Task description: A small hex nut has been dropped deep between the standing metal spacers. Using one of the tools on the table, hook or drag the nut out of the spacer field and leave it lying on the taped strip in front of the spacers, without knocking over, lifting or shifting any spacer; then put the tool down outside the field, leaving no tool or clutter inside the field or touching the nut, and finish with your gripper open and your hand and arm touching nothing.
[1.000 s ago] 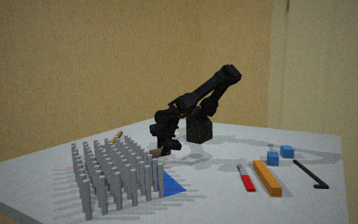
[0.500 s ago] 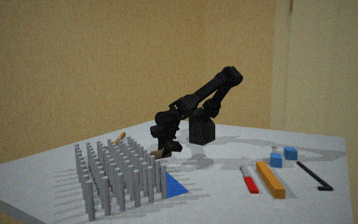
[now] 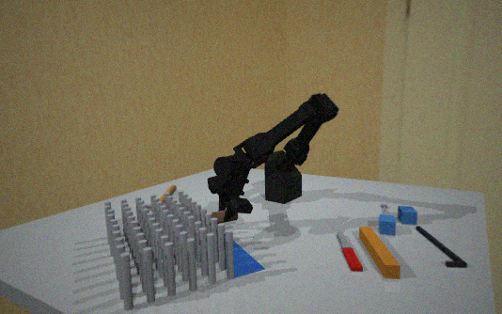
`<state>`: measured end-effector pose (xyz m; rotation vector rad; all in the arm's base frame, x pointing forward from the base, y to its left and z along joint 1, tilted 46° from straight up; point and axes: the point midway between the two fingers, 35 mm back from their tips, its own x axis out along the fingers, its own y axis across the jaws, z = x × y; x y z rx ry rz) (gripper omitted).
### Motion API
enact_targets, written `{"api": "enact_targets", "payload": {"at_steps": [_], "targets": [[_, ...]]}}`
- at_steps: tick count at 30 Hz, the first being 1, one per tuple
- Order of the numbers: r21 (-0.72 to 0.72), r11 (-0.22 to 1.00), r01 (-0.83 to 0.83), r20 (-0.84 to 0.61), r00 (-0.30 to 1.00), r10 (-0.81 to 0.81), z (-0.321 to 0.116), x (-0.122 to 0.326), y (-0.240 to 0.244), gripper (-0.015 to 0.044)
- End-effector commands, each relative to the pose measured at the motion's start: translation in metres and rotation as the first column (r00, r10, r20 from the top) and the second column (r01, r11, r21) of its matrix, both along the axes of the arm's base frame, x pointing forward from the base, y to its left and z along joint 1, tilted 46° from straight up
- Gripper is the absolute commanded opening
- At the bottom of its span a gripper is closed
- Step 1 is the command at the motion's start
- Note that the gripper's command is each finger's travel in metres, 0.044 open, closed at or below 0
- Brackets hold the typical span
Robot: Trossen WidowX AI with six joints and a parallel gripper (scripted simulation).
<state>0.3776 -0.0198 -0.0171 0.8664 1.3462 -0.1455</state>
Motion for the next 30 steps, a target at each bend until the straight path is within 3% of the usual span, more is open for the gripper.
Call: {"api": "enact_targets", "payload": {"at_steps": [1,30], "targets": [[-0.001,1.000,-0.001,0.005,1.000,0.001,0.000,0.004,-0.003,0.0000],[0.000,1.000,0.000,0.005,1.000,0.000,-0.011,0.014,-0.002,0.0000]]}}
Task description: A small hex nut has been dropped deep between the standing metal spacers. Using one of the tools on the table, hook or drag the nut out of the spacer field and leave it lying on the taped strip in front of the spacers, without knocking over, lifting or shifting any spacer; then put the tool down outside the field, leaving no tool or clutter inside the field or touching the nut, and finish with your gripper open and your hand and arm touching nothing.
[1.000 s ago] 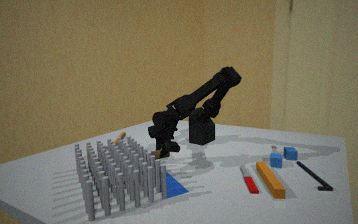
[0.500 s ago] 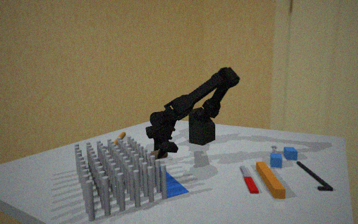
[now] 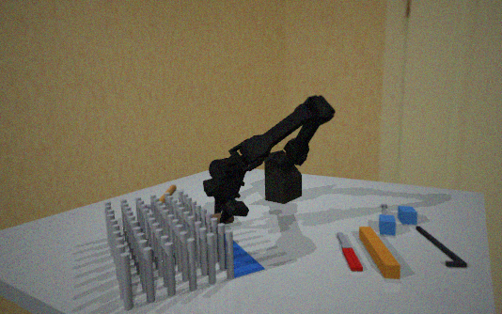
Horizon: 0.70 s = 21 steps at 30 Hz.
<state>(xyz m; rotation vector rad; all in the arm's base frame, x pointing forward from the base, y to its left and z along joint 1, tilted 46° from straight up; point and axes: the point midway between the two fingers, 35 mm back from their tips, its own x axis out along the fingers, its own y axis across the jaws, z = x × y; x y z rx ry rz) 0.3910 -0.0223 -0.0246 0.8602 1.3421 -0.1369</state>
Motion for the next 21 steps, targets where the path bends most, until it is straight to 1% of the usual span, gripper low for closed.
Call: {"api": "enact_targets", "payload": {"at_steps": [1,7,21], "targets": [[0.001,1.000,0.008,-0.003,1.000,-0.008,-0.0046,0.0009,0.0015,0.0000],[0.002,1.000,0.011,-0.006,1.000,-0.011,-0.0102,0.0012,0.0055,0.0000],[0.002,1.000,0.010,-0.005,1.000,-0.010,-0.0079,-0.0023,0.0092,0.0000]]}}
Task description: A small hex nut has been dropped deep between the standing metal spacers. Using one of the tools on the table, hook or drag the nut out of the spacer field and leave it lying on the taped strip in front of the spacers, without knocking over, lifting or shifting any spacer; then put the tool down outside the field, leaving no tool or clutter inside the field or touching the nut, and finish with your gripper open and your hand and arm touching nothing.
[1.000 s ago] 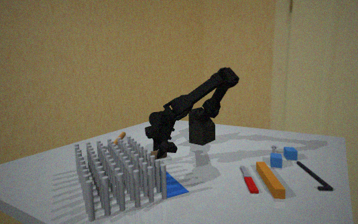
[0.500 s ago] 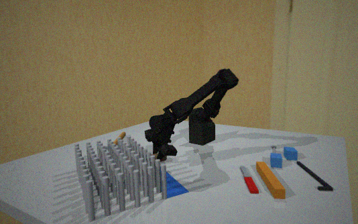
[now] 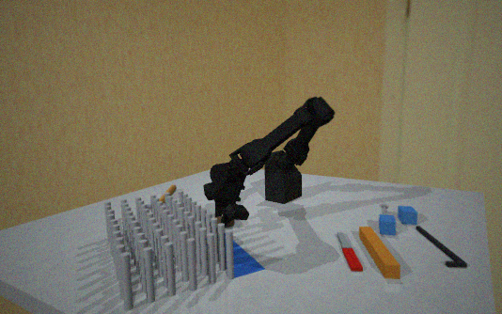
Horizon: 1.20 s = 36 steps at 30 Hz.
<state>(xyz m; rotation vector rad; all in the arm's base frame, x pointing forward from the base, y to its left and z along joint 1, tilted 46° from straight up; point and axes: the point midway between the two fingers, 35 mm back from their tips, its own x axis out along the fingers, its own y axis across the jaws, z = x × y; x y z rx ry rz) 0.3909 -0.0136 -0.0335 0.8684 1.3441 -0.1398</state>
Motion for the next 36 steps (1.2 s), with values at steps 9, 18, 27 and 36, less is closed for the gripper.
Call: {"api": "enact_targets", "payload": {"at_steps": [9,18,27,36], "targets": [[-0.003,1.000,0.003,-0.001,1.000,-0.003,0.002,-0.006,0.003,0.0000],[-0.003,1.000,0.003,-0.001,1.000,-0.003,0.004,-0.011,0.006,0.0000],[-0.002,1.000,0.003,-0.002,1.000,-0.003,0.005,-0.015,0.009,0.0000],[-0.002,1.000,0.003,-0.002,1.000,-0.003,0.006,-0.019,0.012,0.0000]]}}
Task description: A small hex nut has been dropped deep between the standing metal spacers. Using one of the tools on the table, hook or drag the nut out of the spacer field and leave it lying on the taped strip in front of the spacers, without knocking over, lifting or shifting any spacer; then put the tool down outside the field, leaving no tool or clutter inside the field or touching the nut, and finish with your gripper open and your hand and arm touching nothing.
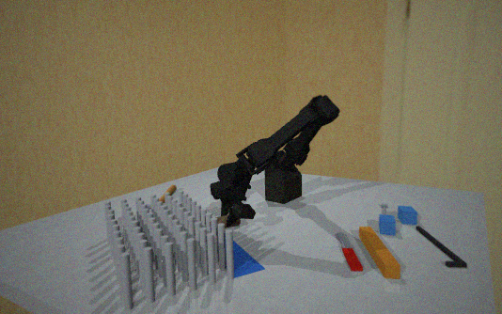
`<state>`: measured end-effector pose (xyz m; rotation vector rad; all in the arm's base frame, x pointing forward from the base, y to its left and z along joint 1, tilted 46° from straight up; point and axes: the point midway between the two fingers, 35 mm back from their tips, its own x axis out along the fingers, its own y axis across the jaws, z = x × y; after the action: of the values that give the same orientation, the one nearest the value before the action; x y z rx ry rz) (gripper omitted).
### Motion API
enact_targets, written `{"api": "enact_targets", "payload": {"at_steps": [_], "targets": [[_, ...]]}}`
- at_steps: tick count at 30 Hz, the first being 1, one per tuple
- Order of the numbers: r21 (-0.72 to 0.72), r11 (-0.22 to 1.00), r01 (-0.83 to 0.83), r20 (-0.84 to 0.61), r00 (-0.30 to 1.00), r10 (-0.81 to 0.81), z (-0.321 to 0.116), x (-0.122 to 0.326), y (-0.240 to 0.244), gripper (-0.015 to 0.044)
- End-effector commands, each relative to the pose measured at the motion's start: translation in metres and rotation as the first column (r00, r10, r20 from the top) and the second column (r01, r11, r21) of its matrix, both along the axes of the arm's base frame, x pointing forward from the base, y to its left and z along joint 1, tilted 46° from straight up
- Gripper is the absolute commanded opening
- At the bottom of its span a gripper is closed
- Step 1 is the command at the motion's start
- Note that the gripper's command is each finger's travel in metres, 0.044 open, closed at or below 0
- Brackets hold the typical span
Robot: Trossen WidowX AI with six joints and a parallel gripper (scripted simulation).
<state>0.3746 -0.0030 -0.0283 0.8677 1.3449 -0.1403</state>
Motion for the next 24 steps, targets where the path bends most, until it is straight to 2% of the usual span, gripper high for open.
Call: {"api": "enact_targets", "payload": {"at_steps": [1,24], "targets": [[-0.001,1.000,0.003,-0.002,1.000,-0.003,0.001,-0.004,0.001,0.0000],[0.000,1.000,0.003,-0.003,1.000,-0.003,0.005,-0.015,0.008,0.0000]]}}
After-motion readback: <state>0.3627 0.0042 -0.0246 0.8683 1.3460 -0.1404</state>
